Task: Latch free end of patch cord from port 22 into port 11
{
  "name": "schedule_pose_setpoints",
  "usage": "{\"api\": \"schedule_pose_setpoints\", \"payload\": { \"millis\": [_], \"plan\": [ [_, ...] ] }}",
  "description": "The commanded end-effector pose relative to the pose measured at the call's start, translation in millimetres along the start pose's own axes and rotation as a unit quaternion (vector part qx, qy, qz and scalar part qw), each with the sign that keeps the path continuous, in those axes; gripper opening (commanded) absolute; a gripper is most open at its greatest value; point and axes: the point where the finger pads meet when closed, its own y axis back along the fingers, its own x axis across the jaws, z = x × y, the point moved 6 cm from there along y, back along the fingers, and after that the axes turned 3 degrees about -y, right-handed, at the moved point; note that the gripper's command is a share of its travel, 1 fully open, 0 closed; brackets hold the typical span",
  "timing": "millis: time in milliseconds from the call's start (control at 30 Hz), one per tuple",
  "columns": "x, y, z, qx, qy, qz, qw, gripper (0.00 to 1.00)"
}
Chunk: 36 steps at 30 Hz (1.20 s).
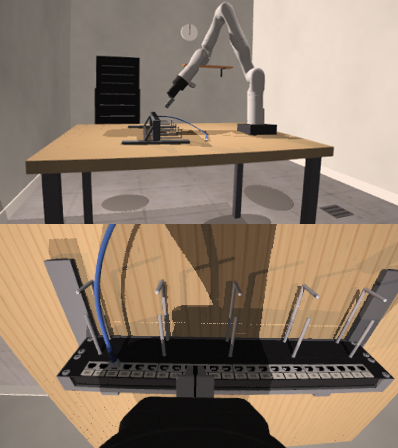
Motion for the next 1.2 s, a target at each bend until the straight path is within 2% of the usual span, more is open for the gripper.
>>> {"api": "schedule_pose_setpoints", "payload": {
  "millis": [0,67,533,600,900,1167],
  "plan": [
    [2.7,10.7,6.7,-0.009,0.003,0.002,1.000,0.00],
    [2.7,14.7,6.6,-0.009,0.003,0.002,1.000,0.00],
    [2.4,74.0,5.5,-0.009,0.003,0.002,1.000,0.00],
    [2.4,74.0,5.5,-0.009,0.003,0.002,1.000,0.00],
    [2.3,100.4,5.0,-0.009,0.003,0.002,1.000,0.00],
    [2.3,107.6,4.8,-0.009,0.002,0.002,1.000,0.00]
  ]
}}
